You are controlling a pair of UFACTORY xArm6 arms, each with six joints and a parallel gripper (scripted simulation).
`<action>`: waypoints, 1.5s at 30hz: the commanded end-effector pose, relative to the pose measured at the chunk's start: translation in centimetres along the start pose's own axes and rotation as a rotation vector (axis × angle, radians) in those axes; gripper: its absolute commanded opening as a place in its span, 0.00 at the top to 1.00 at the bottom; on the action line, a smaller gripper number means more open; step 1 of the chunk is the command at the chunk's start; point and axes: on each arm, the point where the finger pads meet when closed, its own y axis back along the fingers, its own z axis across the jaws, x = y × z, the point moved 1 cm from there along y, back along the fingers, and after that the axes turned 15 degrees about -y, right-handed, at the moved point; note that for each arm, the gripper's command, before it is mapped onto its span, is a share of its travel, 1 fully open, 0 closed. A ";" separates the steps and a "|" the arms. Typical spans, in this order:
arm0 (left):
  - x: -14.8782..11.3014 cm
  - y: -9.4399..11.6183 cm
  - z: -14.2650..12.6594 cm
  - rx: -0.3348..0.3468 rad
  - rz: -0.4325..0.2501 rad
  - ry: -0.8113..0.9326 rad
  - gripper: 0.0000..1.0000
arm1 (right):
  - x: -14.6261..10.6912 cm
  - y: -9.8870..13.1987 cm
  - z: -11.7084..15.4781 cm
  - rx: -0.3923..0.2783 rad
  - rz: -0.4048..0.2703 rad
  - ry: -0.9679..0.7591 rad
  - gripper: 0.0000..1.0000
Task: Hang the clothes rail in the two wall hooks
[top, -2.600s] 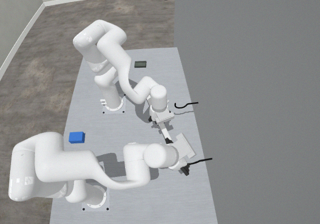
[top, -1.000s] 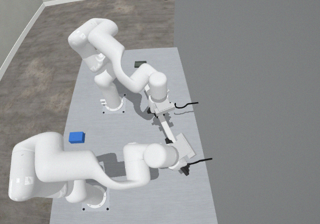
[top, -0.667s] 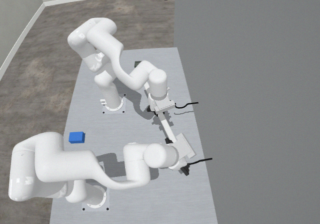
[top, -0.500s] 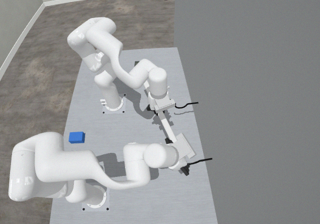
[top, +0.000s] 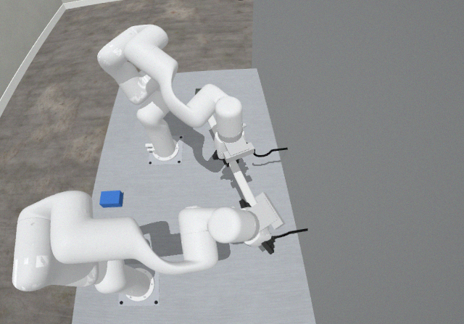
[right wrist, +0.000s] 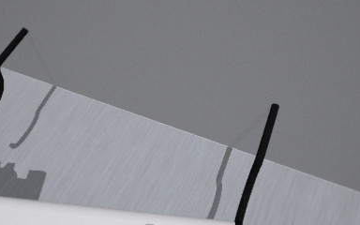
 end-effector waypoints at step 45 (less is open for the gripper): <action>7.8 3.0 -1.4 0.006 0.006 0.012 1.00 | 0.2 0.1 0.0 0.000 0.008 -0.006 0.00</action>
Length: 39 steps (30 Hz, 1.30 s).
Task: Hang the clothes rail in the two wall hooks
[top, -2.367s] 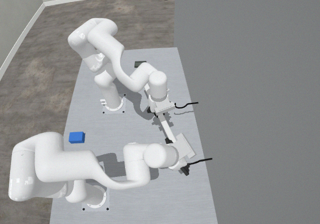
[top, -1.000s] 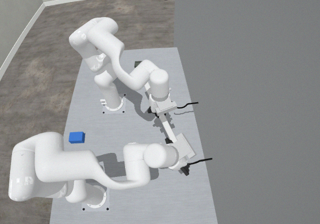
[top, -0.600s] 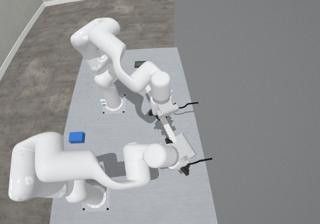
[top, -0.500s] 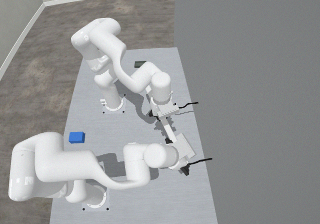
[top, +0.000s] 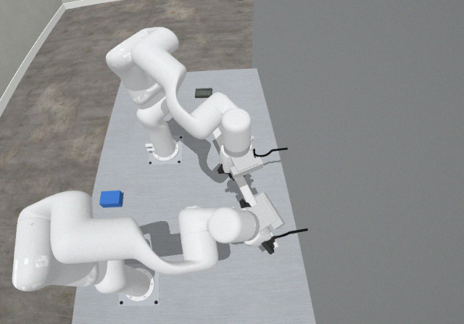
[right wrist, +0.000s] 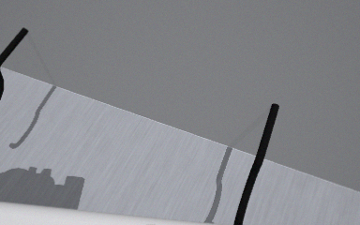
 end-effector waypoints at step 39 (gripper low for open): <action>3.8 1.5 -0.7 0.006 0.007 -0.006 1.00 | 0.2 0.1 0.0 0.000 0.008 -0.006 0.00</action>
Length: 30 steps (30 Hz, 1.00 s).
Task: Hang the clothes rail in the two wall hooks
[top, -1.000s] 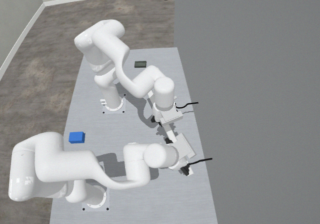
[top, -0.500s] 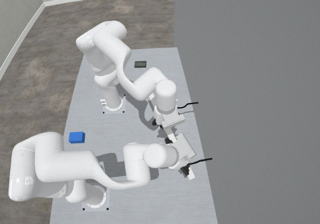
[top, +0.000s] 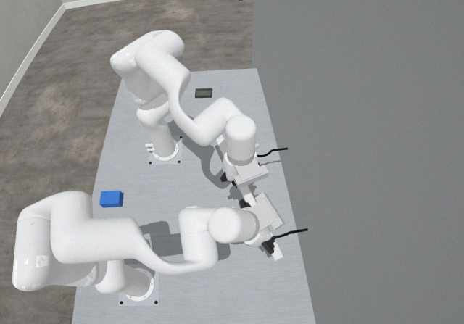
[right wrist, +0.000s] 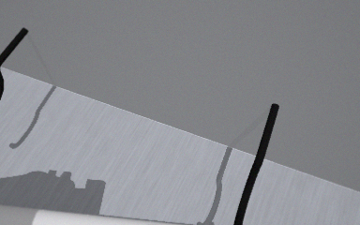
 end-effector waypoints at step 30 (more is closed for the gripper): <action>0.2 0.2 -0.1 0.007 0.007 -0.117 1.00 | 0.2 0.1 0.0 0.000 0.008 -0.006 0.00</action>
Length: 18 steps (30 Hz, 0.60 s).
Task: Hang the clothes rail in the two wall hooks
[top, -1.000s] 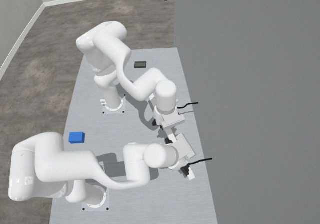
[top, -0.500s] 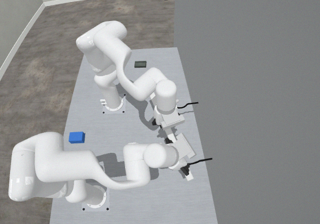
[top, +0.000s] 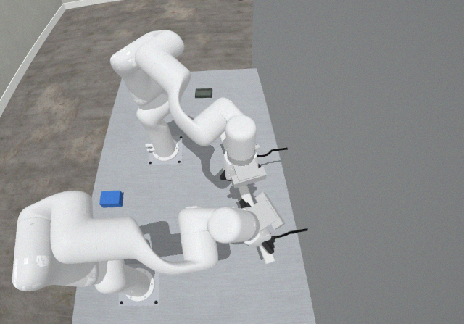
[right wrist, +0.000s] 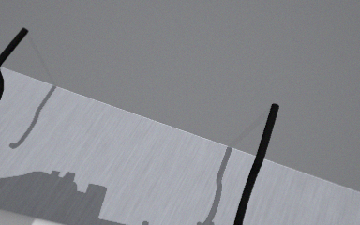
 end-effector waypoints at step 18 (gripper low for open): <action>0.1 0.2 -0.2 0.007 0.006 -0.108 1.00 | 0.2 0.1 0.0 0.000 0.008 -0.006 0.00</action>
